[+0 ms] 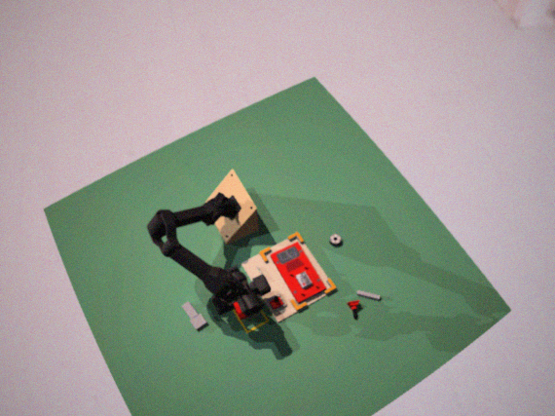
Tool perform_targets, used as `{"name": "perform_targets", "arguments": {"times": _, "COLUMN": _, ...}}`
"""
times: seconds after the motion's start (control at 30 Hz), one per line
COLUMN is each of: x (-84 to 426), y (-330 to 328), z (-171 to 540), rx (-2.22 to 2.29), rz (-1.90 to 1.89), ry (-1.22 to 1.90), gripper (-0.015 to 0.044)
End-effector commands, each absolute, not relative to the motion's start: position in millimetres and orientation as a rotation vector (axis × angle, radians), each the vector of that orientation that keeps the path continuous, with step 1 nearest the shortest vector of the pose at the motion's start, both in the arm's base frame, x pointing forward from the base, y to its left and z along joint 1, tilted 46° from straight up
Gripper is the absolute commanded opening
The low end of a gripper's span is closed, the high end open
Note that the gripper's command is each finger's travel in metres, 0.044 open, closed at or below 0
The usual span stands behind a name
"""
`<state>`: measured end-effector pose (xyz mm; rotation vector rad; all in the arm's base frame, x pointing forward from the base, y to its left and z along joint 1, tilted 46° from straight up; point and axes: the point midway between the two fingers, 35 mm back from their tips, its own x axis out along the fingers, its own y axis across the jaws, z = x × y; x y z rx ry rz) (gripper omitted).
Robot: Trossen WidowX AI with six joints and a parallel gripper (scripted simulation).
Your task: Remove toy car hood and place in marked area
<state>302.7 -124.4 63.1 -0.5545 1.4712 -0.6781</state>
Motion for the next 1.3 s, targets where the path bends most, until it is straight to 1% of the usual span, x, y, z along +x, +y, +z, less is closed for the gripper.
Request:
{"name": "perform_targets", "arguments": {"times": 0.0, "x": 302.2, "y": -126.3, "z": 61.2, "rx": -0.563, "rz": -0.678, "ry": 1.473, "gripper": 0.0}}
{"name": "perform_targets", "arguments": {"times": 0.17, "x": 302.1, "y": -127.9, "z": 59.8, "rx": -0.563, "rz": -0.678, "ry": 1.473, "gripper": 0.0}}
{"name": "perform_targets", "arguments": {"times": 0.73, "x": 302.6, "y": -126.5, "z": 61.1, "rx": -0.555, "rz": -0.678, "ry": 1.471, "gripper": 0.044}}
{"name": "perform_targets", "arguments": {"times": 0.83, "x": 304.3, "y": -116.3, "z": 70.0, "rx": -0.554, "rz": -0.677, "ry": 1.471, "gripper": 0.044}}
{"name": "perform_targets", "arguments": {"times": 1.03, "x": 304.2, "y": -75.6, "z": 109.3, "rx": -0.561, "rz": -0.682, "ry": 1.469, "gripper": 0.044}}
{"name": "perform_targets", "arguments": {"times": 1.27, "x": 304.0, "y": -74.2, "z": 110.8, "rx": -0.561, "rz": -0.682, "ry": 1.469, "gripper": 0.044}}
